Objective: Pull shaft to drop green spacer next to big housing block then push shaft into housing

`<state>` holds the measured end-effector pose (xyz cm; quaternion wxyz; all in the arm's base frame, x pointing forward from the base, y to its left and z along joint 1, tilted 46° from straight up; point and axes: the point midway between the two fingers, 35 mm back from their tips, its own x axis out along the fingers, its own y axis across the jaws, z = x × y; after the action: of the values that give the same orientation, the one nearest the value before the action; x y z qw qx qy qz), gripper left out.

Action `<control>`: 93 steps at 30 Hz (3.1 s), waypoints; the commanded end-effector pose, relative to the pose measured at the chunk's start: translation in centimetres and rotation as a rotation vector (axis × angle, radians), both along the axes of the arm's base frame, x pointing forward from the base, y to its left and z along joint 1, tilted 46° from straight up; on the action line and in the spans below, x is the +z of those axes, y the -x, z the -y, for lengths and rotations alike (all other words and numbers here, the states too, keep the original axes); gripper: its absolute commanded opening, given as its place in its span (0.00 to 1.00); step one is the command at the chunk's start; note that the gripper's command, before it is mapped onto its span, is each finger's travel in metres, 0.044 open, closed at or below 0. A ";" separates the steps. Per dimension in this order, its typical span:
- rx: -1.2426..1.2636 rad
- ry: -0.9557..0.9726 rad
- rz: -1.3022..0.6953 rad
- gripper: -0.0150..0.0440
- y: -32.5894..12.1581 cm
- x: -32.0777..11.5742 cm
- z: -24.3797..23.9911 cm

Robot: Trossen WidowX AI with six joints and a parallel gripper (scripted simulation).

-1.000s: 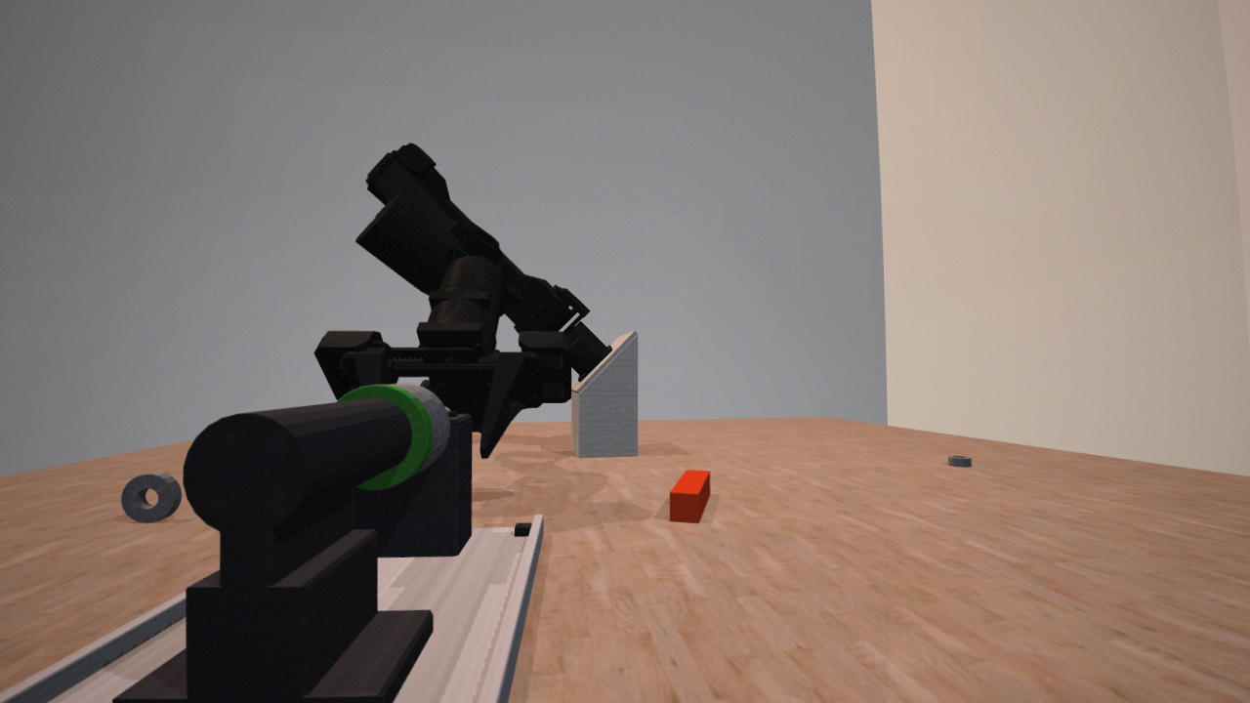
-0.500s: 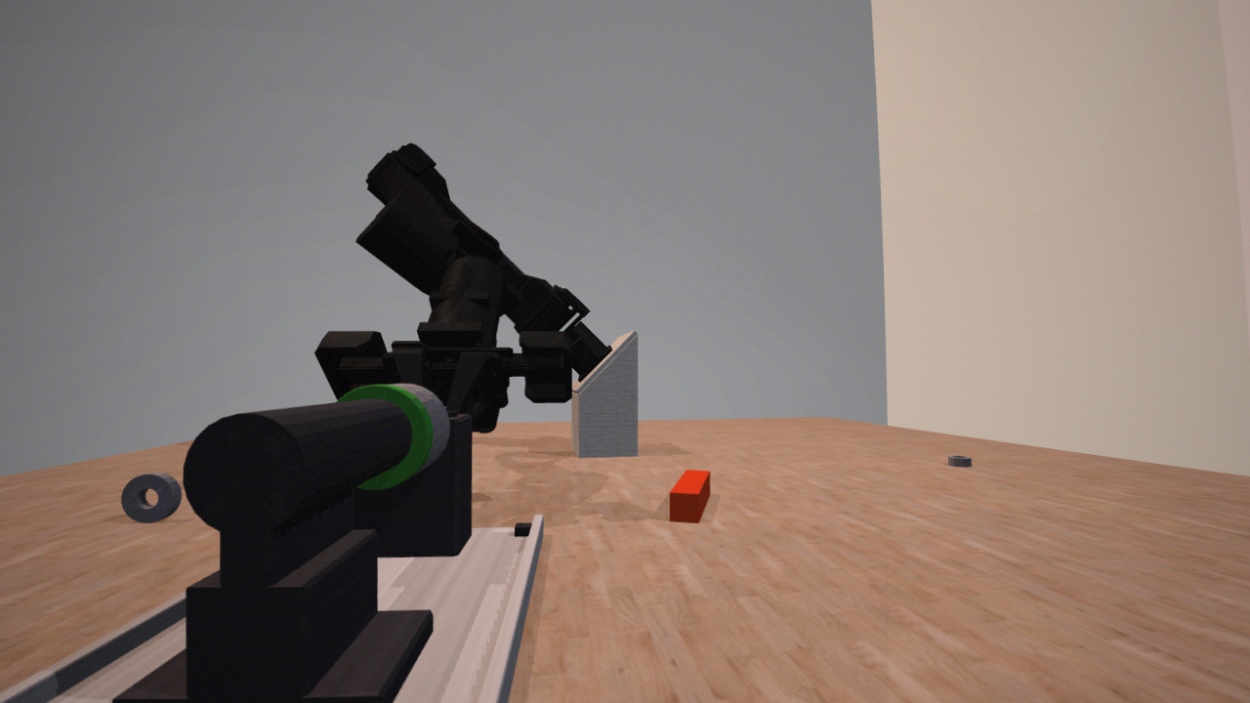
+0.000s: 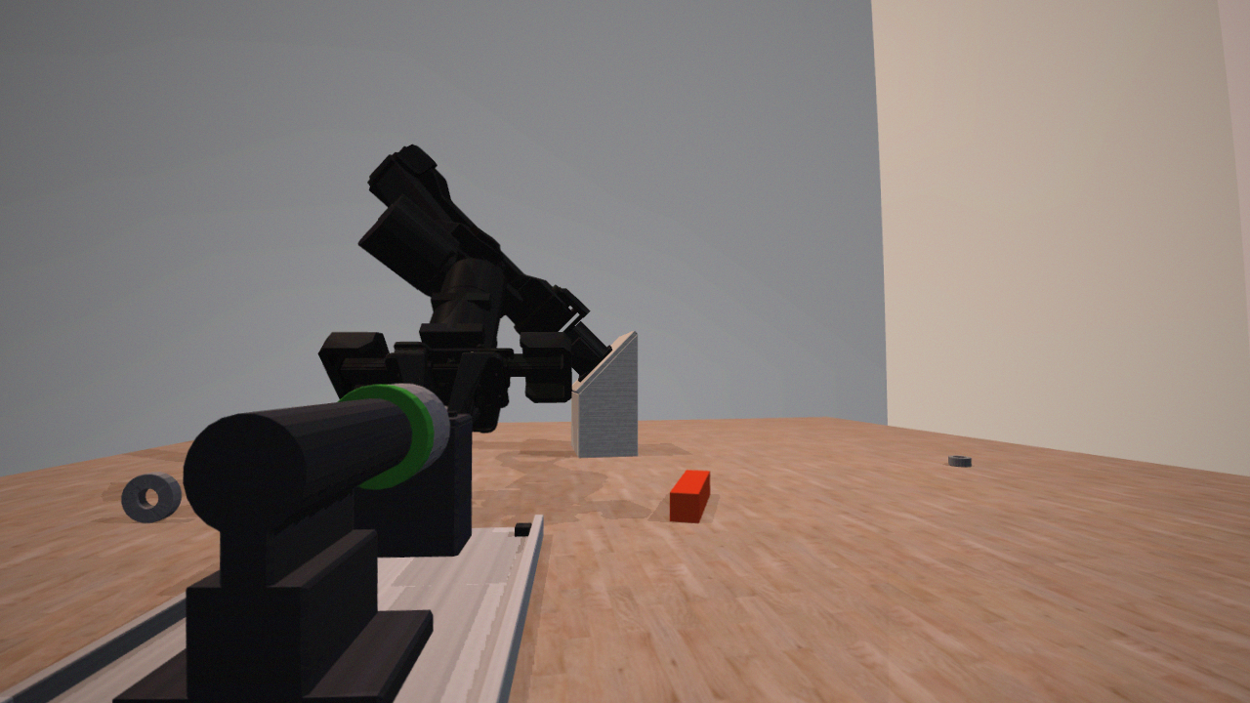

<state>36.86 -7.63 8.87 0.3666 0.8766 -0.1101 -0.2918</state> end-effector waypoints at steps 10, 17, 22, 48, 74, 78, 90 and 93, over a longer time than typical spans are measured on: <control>-0.001 0.007 -0.003 0.25 1.1 0.0 0.2; -0.001 0.007 -0.003 0.25 1.1 0.0 0.2; -0.001 0.007 -0.003 0.25 1.1 0.0 0.2; -0.001 0.007 -0.004 0.25 1.5 -0.1 0.2; -0.001 0.007 -0.004 0.25 1.8 -0.1 0.3; -0.001 0.007 -0.004 0.25 1.9 -0.1 0.3; -0.001 0.007 -0.004 0.25 2.0 -0.1 0.3; -0.001 0.007 -0.004 0.25 2.0 -0.1 0.3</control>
<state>34.92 -7.87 8.67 0.3669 0.8760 -0.1104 -0.2930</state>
